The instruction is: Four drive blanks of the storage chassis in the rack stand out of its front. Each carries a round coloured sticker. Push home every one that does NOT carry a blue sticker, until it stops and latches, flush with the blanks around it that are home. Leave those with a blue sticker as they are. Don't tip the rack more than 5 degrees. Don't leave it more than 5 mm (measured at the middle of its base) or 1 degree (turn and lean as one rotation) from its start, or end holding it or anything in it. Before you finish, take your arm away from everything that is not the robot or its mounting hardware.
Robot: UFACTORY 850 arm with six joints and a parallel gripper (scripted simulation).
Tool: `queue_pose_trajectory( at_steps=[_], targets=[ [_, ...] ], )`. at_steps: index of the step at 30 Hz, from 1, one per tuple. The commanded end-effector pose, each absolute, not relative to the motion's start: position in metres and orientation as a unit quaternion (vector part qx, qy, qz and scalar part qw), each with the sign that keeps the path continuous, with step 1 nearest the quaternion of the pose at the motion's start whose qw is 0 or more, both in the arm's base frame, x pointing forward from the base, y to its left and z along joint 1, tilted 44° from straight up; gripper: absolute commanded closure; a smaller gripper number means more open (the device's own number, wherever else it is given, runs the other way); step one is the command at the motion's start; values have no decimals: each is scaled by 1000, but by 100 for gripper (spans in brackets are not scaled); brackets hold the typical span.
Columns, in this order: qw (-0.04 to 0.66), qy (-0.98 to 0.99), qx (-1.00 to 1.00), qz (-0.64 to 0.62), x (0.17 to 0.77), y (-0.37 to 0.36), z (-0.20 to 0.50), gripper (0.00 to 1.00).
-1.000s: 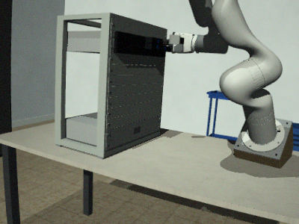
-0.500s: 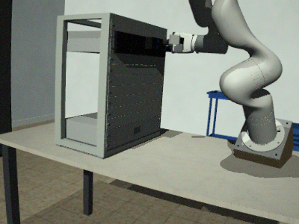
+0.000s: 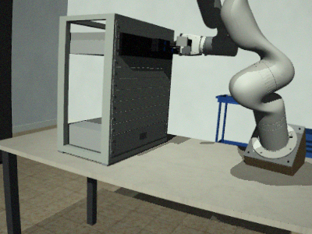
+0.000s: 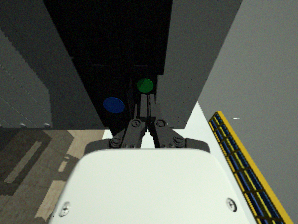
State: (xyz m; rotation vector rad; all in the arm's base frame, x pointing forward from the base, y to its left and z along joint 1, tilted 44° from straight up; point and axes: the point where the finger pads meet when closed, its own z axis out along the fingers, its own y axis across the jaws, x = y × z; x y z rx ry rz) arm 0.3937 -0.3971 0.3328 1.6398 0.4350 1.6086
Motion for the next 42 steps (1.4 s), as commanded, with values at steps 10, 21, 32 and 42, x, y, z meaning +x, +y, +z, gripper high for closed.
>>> queue_pose_trajectory(
  at_steps=[10,21,32,42],
  targets=[
    [392,173,645,633,366,-389,331,100],
    [392,173,645,633,319,-375,325,100],
    [392,173,645,633,305,-371,324,100],
    [392,173,645,633,305,-371,324,100]
  ],
)
